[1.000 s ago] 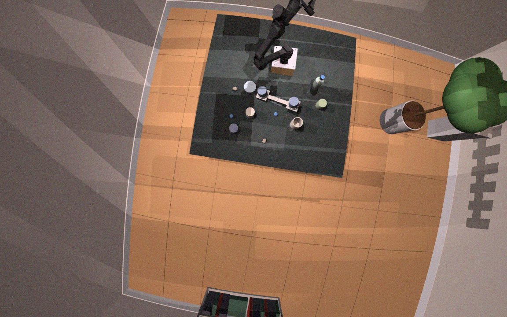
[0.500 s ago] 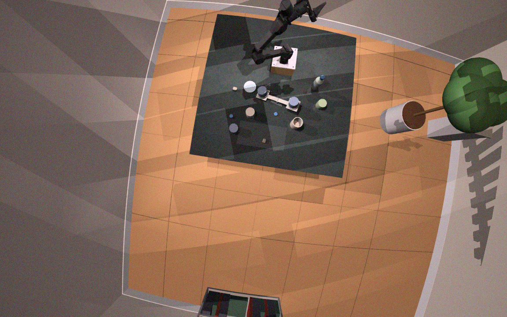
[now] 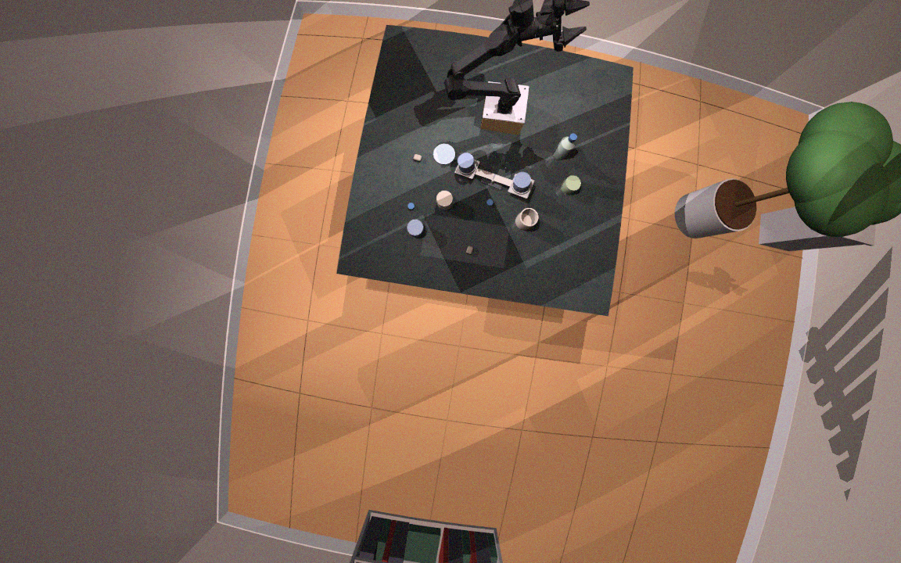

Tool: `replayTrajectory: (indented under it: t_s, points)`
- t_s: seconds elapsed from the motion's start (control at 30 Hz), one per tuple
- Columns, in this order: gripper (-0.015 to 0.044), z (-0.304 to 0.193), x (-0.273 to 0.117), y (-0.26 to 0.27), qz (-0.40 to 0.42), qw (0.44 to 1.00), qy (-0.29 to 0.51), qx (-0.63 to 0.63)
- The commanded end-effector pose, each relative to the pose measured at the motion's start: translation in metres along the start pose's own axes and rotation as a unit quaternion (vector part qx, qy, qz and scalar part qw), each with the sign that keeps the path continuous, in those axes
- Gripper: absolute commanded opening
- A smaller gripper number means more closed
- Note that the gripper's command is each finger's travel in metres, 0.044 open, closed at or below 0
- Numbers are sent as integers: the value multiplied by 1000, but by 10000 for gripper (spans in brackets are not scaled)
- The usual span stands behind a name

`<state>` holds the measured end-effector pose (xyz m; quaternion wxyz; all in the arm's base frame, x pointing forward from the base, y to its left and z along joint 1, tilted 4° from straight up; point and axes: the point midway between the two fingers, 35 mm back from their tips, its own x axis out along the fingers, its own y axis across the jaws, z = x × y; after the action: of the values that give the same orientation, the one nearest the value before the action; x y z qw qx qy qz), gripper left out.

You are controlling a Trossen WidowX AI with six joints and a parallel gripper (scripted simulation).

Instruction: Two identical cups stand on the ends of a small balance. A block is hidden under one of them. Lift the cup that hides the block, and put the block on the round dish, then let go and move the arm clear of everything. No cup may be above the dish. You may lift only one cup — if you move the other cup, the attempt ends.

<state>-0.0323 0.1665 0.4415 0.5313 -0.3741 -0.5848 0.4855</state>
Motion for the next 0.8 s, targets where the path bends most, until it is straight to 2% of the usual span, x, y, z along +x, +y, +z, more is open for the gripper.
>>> replayTrajectory:
  t_s: [0.0, 0.4, 0.77]
  points:
    - [440, -10, 7, 17, 28, 999, 34, 32]
    - [440, -50, 14, 61, 82, 971, 162, 152]
    - [440, -91, 6, 98, 96, 916, 291, 259]
